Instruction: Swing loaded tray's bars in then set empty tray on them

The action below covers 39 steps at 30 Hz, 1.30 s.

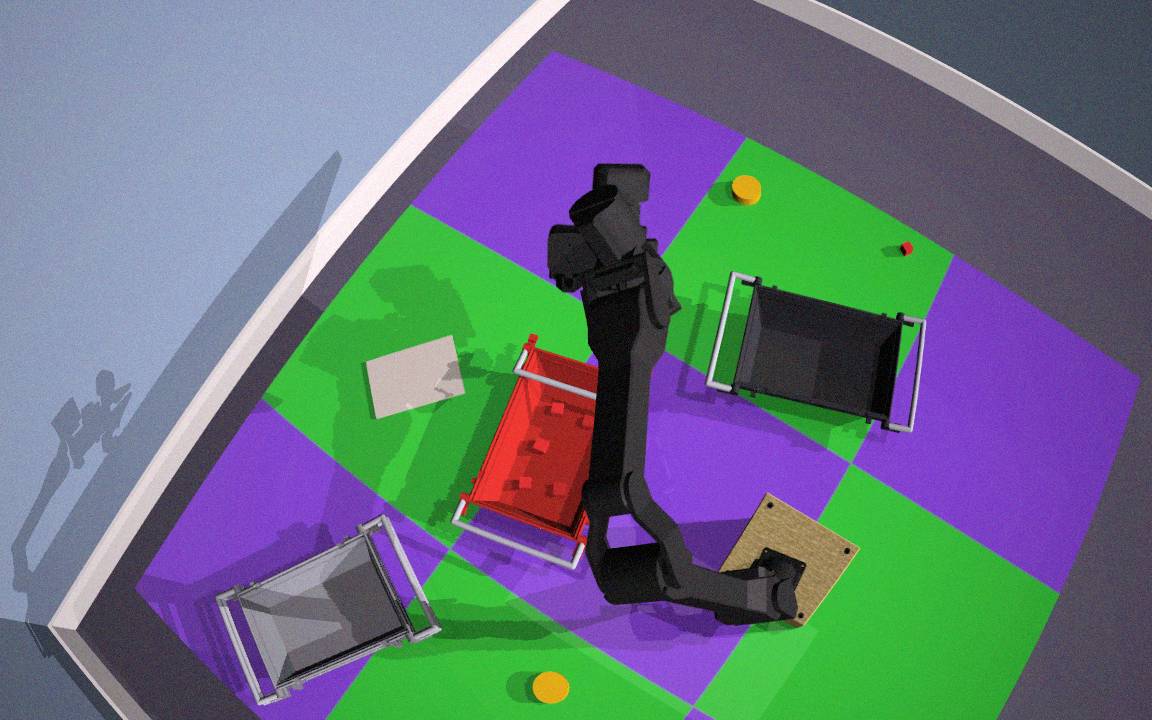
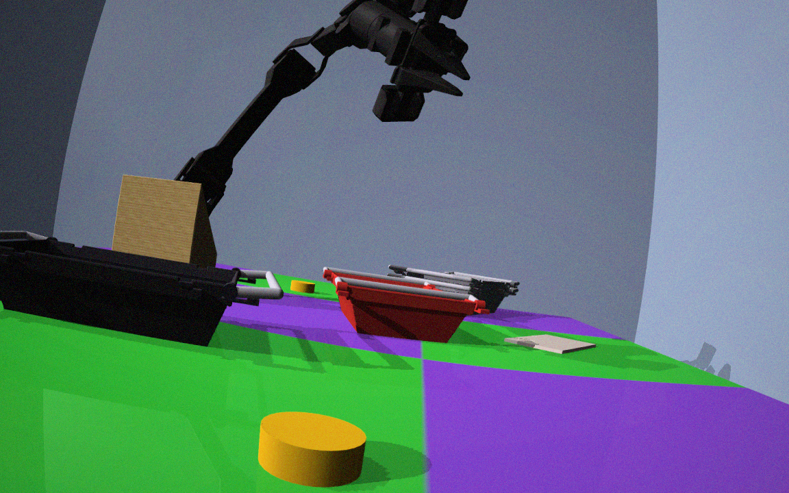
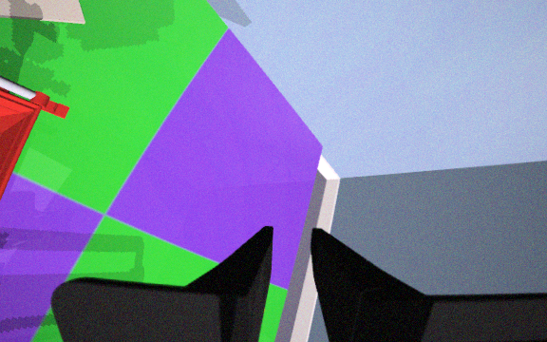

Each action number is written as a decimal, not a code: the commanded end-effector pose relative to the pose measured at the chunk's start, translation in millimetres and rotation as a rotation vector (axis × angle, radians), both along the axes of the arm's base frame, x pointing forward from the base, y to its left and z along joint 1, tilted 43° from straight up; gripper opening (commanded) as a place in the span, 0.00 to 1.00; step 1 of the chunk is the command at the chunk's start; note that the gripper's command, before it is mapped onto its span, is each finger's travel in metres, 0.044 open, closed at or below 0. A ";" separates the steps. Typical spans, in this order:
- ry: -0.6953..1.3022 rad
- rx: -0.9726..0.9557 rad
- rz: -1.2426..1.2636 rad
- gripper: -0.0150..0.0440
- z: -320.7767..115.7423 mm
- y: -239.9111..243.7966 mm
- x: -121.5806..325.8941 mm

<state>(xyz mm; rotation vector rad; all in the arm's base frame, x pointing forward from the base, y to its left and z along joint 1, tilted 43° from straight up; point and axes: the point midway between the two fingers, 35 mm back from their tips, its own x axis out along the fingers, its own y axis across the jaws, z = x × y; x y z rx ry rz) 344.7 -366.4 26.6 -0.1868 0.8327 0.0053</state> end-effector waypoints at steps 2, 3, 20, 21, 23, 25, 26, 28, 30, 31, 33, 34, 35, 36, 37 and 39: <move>0.049 0.202 0.048 0.40 16.8 82.6 33.9; 0.061 0.232 0.053 0.40 19.6 95.8 37.8; 0.446 0.717 0.209 0.40 87.6 345.4 25.8; 0.483 0.742 0.215 0.40 93.1 360.8 19.3; 0.557 0.785 0.223 0.40 103.5 388.3 5.5; 0.589 0.801 0.226 0.40 108.0 399.2 -0.8; 0.590 0.801 0.226 0.40 108.1 399.6 -1.0; 0.590 0.801 0.226 0.40 108.1 399.6 -1.0; 0.590 0.801 0.226 0.40 108.1 399.6 -1.0; 0.590 0.801 0.226 0.40 108.1 399.6 -1.0; 0.590 0.801 0.226 0.40 107.5 400.0 -0.9; 0.590 0.801 0.226 0.40 106.5 401.0 -0.5; 0.590 0.801 0.226 0.40 104.9 402.3 -0.1; 0.590 0.801 0.225 0.40 102.8 404.2 0.5; 0.590 0.801 0.225 0.40 100.1 406.5 1.2; 0.590 0.801 0.225 0.40 94.1 411.9 2.6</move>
